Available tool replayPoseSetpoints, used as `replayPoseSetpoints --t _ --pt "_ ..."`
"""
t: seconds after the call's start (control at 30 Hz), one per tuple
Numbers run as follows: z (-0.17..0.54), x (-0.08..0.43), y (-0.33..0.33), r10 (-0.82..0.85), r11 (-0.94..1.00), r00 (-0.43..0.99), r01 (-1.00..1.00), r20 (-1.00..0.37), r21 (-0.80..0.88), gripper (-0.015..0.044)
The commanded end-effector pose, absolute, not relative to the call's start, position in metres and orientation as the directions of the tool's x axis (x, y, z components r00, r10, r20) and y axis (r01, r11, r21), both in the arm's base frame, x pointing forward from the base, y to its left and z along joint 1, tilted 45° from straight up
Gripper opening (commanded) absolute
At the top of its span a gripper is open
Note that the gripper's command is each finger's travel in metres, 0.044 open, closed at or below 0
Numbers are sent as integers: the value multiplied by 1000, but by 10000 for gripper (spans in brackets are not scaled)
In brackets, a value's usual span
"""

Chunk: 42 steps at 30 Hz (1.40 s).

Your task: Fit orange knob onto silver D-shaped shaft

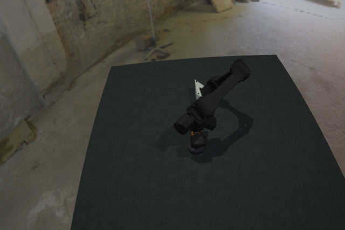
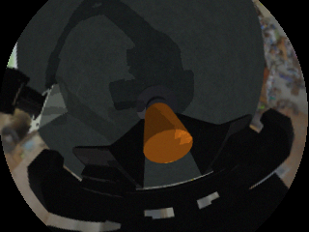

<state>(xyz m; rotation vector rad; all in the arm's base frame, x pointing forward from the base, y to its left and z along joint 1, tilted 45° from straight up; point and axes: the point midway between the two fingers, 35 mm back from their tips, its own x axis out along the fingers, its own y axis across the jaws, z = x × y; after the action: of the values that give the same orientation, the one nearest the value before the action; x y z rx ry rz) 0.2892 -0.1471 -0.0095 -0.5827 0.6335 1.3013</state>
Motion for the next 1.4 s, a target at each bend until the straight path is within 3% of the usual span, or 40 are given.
replayPoseSetpoints --t 0.0,0.2,1.37 --pt "-6 290 -149 679 154 154 -986 -718 -65 0" --pt "-5 293 -150 679 20 154 -981 -718 -191 0" --pt "-10 290 -149 679 20 154 -981 -718 -191 0"
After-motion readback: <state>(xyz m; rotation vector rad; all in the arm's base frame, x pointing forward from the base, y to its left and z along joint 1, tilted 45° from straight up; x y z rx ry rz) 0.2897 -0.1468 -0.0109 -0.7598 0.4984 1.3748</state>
